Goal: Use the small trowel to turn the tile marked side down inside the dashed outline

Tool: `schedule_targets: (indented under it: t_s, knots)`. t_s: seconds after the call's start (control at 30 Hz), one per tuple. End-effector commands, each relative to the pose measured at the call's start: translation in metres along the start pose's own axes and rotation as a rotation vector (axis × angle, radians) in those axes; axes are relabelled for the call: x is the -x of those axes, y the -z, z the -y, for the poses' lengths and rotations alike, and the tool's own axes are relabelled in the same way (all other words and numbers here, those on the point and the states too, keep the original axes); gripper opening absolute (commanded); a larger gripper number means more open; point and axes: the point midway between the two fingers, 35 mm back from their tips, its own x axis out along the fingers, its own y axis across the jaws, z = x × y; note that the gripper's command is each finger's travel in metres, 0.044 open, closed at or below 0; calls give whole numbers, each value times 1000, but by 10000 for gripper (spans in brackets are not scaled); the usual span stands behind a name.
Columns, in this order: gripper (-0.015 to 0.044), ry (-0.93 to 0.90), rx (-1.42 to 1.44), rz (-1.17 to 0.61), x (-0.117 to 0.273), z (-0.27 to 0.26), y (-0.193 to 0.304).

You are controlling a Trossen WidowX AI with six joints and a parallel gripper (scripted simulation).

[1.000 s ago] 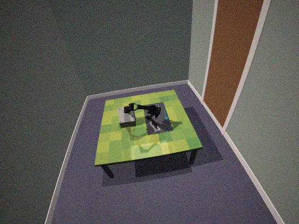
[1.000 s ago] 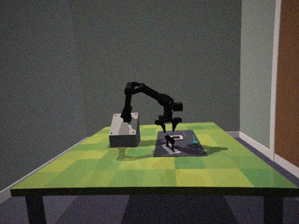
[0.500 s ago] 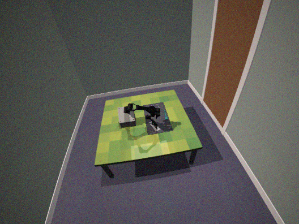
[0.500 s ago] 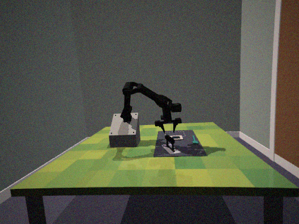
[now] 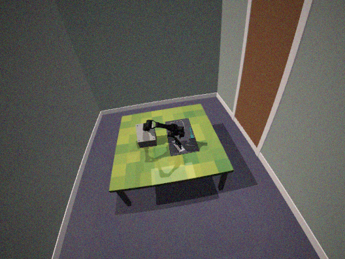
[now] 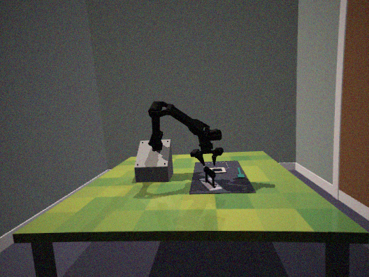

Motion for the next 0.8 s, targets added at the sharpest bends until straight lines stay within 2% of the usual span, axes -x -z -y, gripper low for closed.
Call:
schedule_targets:
  t_s: [0.0, 0.77]
  knots:
    - [300, 21, -97, 26, 1, 0, 1]
    - [300, 89, -781, 234, -6, -2, 0]
